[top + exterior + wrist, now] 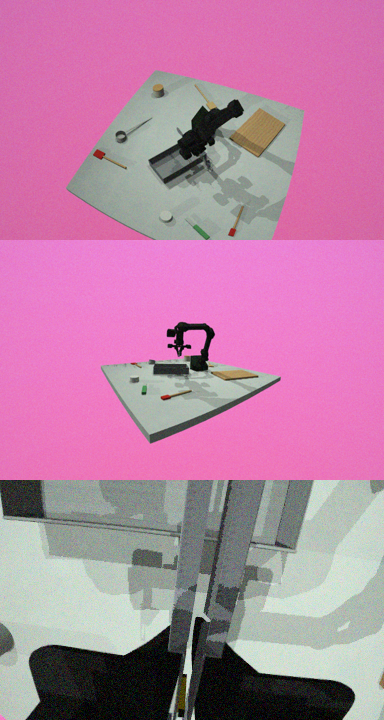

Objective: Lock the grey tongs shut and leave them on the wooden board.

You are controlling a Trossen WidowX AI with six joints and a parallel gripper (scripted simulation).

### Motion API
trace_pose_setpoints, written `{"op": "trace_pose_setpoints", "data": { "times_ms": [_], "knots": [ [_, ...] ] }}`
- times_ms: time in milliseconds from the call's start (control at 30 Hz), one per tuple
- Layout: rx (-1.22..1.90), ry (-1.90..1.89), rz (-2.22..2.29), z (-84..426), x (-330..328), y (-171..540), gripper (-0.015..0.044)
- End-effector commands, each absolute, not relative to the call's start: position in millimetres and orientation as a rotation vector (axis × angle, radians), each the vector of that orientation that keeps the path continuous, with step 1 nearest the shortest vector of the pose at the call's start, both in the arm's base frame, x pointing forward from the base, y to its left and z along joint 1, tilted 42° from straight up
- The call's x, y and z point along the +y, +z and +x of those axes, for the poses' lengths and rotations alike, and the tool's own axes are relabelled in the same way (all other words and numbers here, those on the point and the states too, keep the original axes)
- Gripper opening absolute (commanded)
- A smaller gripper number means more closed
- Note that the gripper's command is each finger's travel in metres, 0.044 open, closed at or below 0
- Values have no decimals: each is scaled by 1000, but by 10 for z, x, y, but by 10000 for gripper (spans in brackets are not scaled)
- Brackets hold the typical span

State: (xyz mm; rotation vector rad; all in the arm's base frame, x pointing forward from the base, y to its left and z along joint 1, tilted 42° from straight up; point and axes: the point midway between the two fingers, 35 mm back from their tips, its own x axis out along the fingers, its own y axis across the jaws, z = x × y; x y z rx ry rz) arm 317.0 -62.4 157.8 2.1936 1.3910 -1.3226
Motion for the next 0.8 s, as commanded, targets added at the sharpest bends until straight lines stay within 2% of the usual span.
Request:
{"op": "trace_pose_setpoints", "data": {
  "times_ms": [0,767],
  "knots": [
    [1363,-1376,2238,3129,-482,1709,-150],
    [1185,-1785,2501,2557,551,2468,-150]
  ]
}}
